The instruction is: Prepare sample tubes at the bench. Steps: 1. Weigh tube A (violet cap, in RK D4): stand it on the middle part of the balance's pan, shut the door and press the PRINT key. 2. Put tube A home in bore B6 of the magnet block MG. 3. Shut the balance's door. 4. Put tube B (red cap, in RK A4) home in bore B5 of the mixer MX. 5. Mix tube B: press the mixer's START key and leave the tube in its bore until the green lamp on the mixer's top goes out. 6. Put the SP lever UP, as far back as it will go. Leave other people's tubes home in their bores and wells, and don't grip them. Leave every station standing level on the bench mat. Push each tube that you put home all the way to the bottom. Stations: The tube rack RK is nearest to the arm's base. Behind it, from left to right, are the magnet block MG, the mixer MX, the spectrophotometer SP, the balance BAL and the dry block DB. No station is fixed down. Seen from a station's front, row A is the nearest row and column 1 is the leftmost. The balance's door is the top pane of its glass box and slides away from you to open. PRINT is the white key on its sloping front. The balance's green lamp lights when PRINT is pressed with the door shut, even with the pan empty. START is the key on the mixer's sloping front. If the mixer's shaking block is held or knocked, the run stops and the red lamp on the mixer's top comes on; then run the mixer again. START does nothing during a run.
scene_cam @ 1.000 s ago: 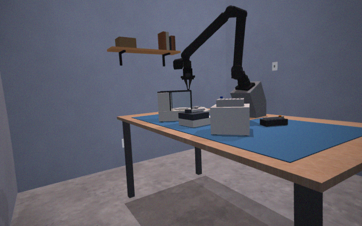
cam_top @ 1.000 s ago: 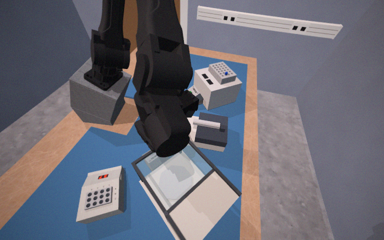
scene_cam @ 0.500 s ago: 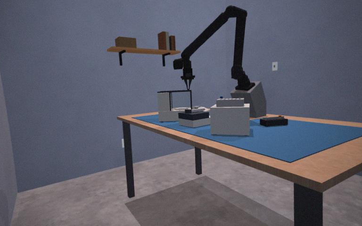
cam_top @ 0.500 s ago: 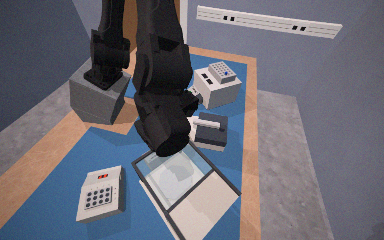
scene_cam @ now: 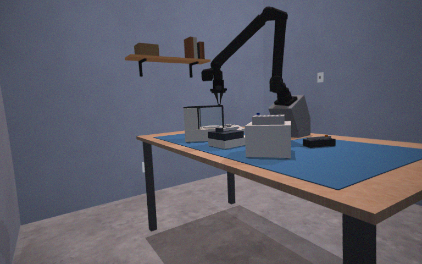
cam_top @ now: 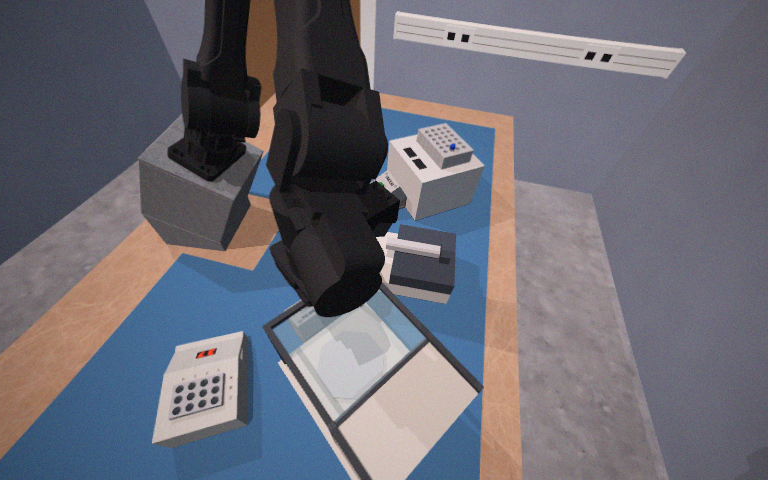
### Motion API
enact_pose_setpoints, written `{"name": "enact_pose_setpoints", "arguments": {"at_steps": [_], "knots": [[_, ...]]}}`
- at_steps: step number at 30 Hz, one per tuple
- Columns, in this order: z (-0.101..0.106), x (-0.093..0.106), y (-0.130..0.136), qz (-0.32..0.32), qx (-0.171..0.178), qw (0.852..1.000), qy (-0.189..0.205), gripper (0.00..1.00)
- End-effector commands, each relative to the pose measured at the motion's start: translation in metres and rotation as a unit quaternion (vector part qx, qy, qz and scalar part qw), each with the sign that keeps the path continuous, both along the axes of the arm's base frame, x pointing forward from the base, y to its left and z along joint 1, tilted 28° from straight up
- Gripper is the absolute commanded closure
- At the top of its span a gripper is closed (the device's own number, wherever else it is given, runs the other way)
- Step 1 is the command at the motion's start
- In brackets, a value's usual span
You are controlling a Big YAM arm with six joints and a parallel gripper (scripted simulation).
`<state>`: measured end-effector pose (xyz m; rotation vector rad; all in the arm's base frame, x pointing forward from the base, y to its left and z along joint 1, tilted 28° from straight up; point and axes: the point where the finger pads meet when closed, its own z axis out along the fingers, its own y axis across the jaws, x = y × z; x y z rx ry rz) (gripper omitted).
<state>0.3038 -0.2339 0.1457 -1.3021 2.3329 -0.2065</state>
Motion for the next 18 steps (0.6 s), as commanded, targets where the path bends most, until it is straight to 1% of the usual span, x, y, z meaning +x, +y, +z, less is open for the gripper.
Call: {"name": "enact_pose_setpoints", "arguments": {"at_steps": [1,18], "knots": [[0.017,0.022,-0.015,-0.002,-0.017,1.000,-0.016,0.94],[0.022,0.032,-0.021,-0.002,-0.013,1.000,-0.013,0.94]]}}
